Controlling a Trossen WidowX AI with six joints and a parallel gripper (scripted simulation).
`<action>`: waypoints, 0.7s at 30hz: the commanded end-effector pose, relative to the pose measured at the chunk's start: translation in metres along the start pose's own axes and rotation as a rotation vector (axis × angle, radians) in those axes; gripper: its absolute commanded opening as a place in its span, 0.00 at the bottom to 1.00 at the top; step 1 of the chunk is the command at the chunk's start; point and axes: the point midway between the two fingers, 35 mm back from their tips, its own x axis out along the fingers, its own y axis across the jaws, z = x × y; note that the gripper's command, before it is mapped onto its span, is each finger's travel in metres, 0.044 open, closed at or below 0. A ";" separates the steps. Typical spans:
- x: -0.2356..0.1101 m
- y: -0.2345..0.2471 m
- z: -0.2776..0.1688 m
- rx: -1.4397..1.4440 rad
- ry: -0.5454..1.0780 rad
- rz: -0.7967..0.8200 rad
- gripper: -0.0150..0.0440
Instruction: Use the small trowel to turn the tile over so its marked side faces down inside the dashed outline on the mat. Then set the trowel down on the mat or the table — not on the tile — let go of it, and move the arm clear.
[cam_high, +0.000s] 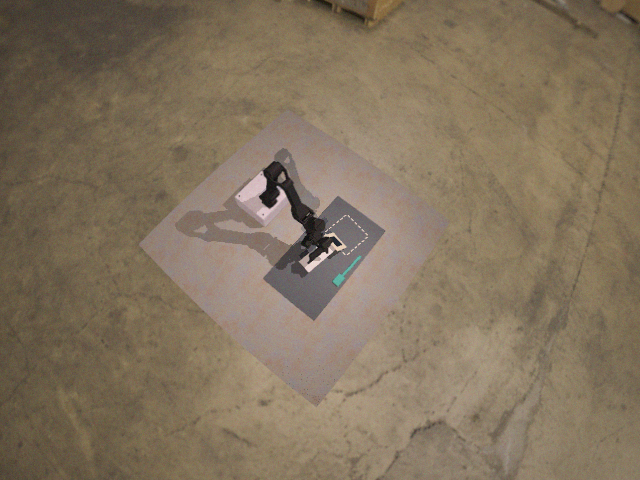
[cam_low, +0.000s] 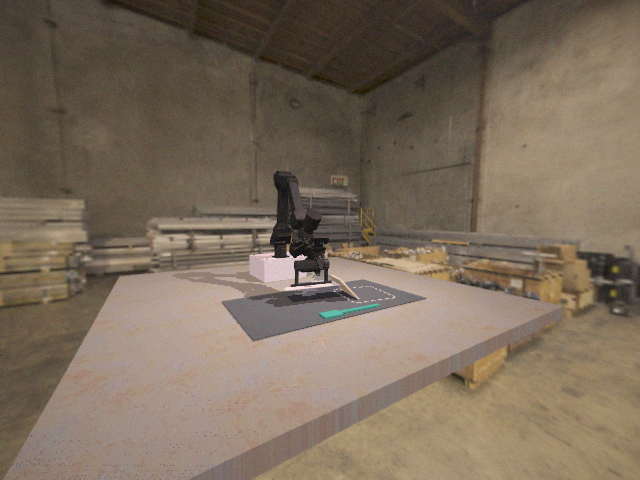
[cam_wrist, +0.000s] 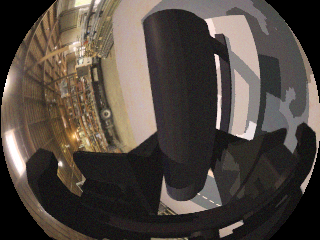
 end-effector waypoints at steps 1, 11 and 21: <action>-0.005 0.013 -0.011 0.005 0.005 0.026 0.25; -0.008 0.016 -0.036 0.006 0.006 0.026 0.25; -0.006 0.014 -0.061 0.008 0.008 0.026 0.25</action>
